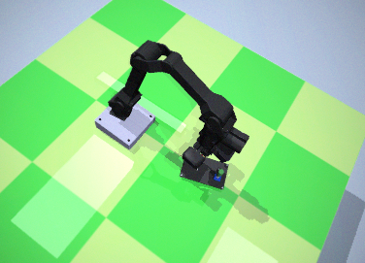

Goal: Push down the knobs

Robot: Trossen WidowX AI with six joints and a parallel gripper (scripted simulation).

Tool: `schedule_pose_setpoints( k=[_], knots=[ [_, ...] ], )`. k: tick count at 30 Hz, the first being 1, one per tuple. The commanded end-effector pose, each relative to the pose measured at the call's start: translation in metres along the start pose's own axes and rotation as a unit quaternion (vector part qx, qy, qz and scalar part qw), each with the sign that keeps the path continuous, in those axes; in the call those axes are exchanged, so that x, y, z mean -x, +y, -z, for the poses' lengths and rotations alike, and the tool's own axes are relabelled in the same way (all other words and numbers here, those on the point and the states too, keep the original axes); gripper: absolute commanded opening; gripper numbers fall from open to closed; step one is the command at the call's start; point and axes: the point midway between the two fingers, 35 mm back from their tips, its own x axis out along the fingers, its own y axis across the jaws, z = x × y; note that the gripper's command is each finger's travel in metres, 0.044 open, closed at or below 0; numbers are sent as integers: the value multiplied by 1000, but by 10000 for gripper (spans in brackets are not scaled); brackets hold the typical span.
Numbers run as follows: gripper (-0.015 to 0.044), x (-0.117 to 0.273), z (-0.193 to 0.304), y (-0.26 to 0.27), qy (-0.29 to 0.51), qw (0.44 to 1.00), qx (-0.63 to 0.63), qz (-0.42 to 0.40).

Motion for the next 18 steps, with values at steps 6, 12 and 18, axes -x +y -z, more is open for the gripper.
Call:
schedule_pose_setpoints(
  k=[6, 12, 18],
  knots=[
    [0, -6, 2, -1, 5, 1000, -3, 4],
    [0, -14, 2, -1, 5, 1000, -3, 4],
    [0, -24, 2, -1, 5, 1000, -3, 4]
  ],
)
